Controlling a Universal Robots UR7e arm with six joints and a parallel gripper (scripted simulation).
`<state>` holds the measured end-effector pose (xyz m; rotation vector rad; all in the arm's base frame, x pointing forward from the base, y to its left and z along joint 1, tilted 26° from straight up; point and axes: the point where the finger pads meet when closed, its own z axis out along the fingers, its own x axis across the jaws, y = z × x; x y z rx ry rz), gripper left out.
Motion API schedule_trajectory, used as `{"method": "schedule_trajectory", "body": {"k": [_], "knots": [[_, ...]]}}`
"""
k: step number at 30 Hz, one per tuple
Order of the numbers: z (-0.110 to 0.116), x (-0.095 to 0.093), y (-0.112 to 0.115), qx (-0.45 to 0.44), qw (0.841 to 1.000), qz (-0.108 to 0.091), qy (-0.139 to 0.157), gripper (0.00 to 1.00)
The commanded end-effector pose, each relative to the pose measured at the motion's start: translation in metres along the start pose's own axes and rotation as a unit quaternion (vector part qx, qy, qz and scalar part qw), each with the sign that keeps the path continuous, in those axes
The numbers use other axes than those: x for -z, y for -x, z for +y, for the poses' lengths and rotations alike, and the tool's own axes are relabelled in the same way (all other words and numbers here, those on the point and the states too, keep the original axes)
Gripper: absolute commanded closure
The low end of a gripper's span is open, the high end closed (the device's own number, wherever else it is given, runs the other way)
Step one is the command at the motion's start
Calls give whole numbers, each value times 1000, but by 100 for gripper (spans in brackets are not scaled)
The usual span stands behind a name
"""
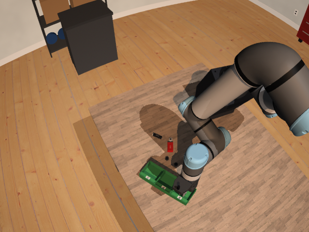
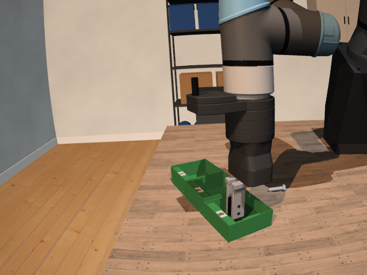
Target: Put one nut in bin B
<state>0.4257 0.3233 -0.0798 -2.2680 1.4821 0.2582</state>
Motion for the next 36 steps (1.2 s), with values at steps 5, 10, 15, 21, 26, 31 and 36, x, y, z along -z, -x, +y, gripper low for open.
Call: {"method": "schedule_trajectory", "body": {"k": [5, 10, 15, 21, 26, 31, 36], "knots": [[-1, 6, 0, 0, 1000, 0, -1, 69], [-1, 12, 0, 0, 1000, 0, -1, 69], [-1, 16, 0, 0, 1000, 0, -1, 69], [-1, 24, 0, 0, 1000, 0, -1, 69], [0, 34, 0, 0, 1000, 0, -1, 69], [0, 46, 0, 0, 1000, 0, -1, 69], [0, 53, 0, 0, 1000, 0, -1, 69]]}}
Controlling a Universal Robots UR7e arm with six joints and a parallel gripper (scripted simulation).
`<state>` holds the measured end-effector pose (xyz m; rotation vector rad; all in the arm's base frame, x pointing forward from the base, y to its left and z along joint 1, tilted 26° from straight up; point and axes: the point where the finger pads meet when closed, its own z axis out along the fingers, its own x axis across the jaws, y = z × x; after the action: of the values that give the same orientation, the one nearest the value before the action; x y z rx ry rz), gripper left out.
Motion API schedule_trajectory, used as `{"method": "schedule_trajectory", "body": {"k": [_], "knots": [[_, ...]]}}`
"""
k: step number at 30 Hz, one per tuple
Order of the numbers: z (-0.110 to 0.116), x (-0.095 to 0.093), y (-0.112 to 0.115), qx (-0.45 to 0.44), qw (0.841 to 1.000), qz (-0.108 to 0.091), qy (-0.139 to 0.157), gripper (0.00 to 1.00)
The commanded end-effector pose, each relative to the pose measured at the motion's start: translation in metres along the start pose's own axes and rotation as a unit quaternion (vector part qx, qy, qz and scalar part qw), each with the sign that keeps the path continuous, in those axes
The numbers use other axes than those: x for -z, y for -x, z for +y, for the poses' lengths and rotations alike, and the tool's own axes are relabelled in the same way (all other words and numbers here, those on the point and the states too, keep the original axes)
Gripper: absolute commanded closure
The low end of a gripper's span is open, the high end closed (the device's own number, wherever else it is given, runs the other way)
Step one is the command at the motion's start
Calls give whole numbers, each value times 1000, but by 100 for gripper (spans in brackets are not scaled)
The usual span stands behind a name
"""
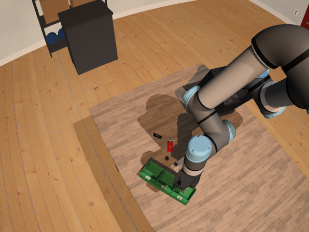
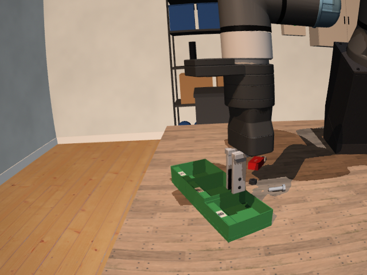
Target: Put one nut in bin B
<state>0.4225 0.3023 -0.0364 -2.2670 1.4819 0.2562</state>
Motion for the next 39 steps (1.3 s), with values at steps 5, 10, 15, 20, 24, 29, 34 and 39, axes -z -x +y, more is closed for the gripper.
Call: {"method": "schedule_trajectory", "body": {"k": [5, 10, 15, 20, 24, 29, 34, 39], "knots": [[0, 29, 0, 0, 1000, 0, 0, 69], [0, 71, 0, 0, 1000, 0, 0, 69], [0, 96, 0, 0, 1000, 0, 0, 69], [0, 138, 0, 0, 1000, 0, 0, 69], [0, 137, 0, 0, 1000, 0, 0, 69], [0, 138, 0, 0, 1000, 0, 0, 69], [8, 127, -10, -50, 999, 0, 0, 36], [30, 100, -33, -135, 991, 0, 0, 36]]}}
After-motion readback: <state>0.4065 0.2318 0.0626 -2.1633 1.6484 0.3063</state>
